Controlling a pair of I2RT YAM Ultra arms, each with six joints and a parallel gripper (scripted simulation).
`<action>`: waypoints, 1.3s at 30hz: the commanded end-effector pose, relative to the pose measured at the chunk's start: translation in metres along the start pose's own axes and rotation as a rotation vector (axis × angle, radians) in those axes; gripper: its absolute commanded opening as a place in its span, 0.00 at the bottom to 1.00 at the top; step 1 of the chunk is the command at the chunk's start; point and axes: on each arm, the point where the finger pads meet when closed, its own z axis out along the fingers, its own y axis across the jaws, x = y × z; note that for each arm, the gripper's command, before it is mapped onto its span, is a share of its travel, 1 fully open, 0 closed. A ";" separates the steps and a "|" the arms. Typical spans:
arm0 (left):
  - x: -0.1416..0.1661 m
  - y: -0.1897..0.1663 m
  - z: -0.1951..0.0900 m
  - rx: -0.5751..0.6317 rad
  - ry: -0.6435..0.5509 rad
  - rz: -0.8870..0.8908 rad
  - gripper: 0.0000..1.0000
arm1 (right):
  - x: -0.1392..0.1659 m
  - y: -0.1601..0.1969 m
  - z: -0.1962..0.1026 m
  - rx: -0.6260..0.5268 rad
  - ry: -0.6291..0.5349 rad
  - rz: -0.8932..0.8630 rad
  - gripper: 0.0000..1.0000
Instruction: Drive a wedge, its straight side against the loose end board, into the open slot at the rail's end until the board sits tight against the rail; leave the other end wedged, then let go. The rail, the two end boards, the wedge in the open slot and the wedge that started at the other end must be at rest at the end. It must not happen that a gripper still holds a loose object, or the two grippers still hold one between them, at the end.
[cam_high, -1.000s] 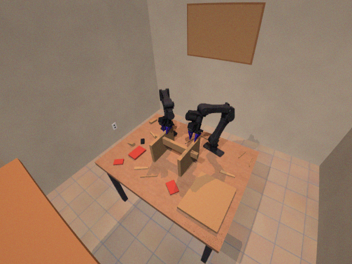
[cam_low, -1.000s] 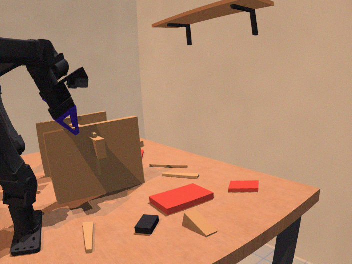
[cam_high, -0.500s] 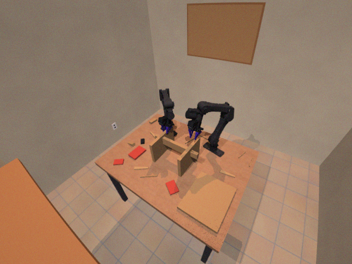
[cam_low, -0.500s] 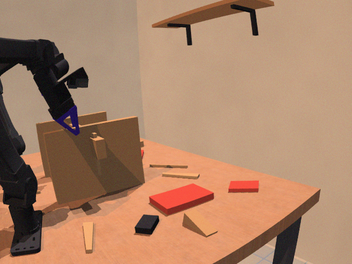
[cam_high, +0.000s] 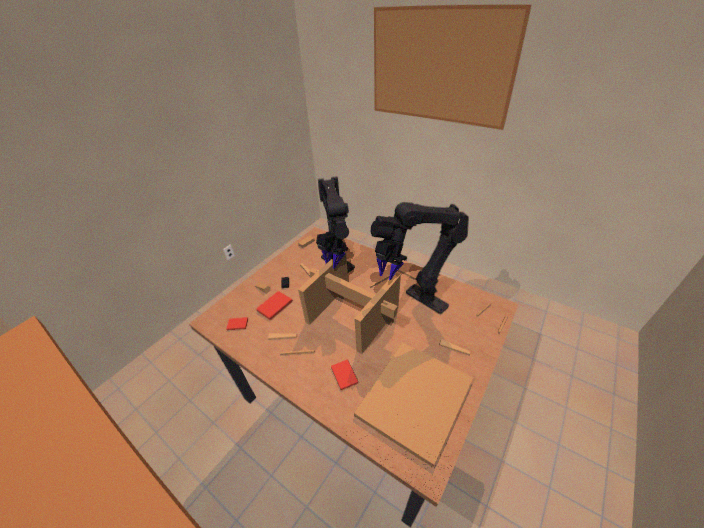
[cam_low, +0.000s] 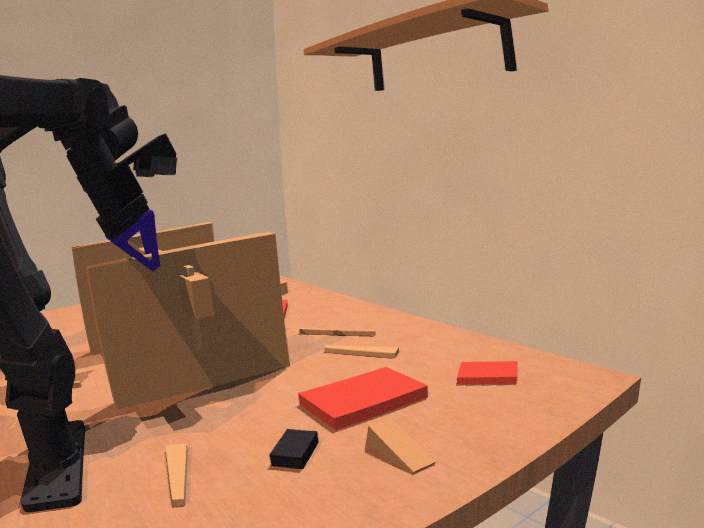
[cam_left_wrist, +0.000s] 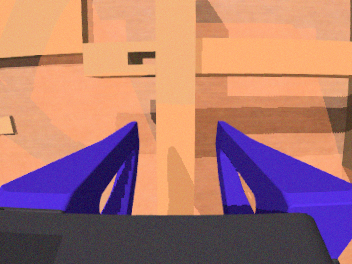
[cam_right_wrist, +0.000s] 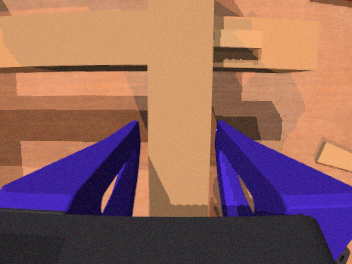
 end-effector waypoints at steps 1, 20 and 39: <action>0.001 0.005 -0.007 0.002 -0.020 -0.002 0.40 | -0.013 -0.002 -0.015 -0.016 -0.042 0.018 0.39; 0.001 0.005 -0.007 0.002 -0.020 -0.002 0.40 | -0.028 -0.003 -0.050 0.009 -0.015 0.010 0.39; 0.001 0.005 -0.007 0.002 -0.020 -0.002 0.40 | -0.044 0.002 -0.082 -0.054 -0.076 0.031 0.39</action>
